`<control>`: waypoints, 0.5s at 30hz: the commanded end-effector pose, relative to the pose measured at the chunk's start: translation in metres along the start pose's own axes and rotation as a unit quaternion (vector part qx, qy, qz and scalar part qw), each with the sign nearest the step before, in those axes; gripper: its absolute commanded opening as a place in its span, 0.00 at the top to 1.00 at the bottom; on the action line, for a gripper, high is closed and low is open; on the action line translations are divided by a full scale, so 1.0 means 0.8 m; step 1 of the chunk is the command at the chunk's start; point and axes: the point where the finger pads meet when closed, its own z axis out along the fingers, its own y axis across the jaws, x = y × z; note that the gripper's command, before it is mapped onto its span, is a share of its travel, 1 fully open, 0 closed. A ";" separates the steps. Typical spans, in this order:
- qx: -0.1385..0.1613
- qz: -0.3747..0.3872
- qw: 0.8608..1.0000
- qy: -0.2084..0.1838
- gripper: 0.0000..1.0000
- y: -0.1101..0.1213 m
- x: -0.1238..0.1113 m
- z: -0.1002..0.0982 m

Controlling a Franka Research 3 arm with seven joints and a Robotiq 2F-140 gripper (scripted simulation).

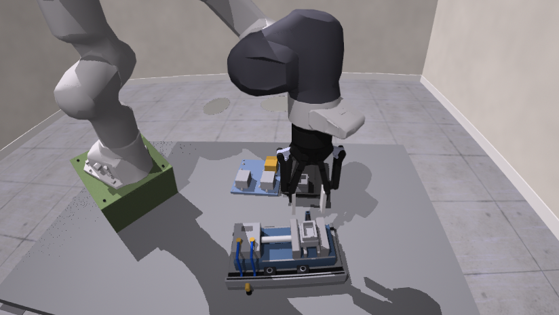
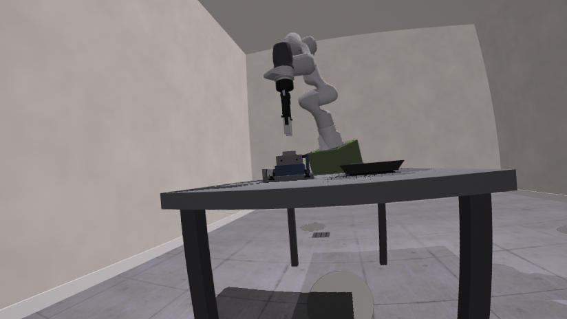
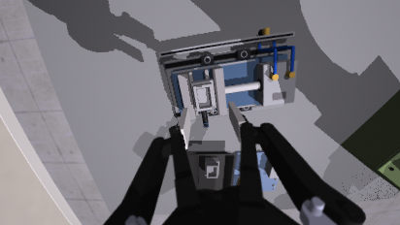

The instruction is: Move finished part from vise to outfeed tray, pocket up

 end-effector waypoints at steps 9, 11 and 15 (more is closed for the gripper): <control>0.002 -0.003 1.000 0.001 0.60 -0.001 0.002 -0.001; 0.003 -0.003 1.000 0.001 0.60 -0.001 0.002 0.000; 0.005 -0.003 1.000 0.000 0.60 -0.001 0.002 0.003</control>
